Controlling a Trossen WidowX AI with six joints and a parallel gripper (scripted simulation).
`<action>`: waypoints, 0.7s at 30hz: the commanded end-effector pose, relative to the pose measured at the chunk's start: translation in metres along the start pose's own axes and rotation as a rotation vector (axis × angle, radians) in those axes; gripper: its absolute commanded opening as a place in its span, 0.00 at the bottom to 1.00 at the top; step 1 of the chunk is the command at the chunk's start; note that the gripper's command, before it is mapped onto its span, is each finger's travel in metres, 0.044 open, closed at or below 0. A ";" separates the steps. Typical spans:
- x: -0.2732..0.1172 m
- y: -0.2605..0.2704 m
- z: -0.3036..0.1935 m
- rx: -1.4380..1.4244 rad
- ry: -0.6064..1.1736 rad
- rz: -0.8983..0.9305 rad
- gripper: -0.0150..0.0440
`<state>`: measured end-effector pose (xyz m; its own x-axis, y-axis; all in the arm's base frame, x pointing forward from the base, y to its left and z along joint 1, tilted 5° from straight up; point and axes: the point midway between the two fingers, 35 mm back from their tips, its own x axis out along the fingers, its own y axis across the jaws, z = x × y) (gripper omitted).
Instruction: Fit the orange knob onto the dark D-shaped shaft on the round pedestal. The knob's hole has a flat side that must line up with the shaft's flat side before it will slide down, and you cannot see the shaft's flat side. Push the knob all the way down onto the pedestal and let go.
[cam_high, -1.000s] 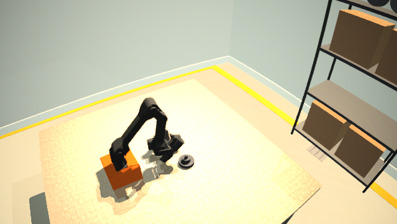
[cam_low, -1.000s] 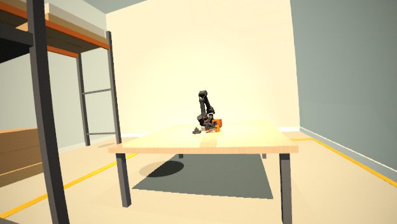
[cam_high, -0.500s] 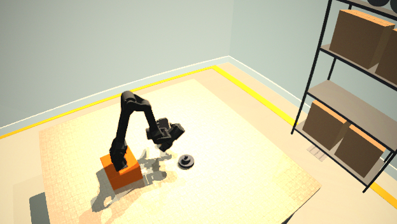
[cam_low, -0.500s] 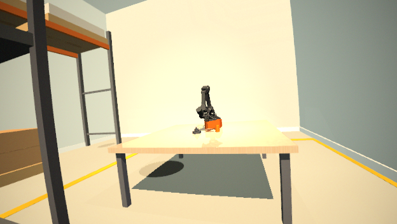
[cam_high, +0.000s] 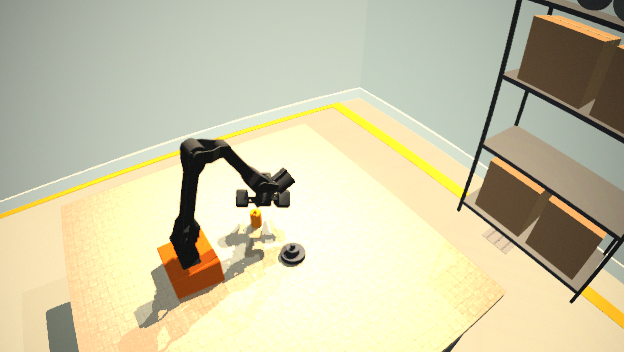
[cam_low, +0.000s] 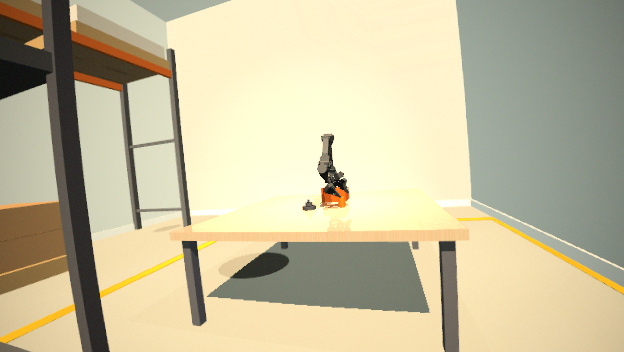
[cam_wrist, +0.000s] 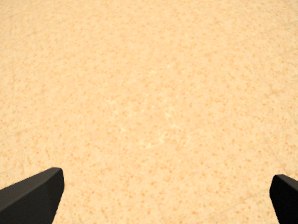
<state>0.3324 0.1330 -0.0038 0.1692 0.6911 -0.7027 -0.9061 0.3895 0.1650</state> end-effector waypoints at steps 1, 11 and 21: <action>-0.043 0.023 0.027 -0.145 0.655 -0.073 1.00; -0.056 0.033 0.026 -0.157 0.754 -0.054 1.00; -0.056 0.033 0.026 -0.157 0.754 -0.054 1.00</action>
<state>0.3035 0.1240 0.0566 -0.0418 0.0674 -0.9968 -0.9556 0.2885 0.0596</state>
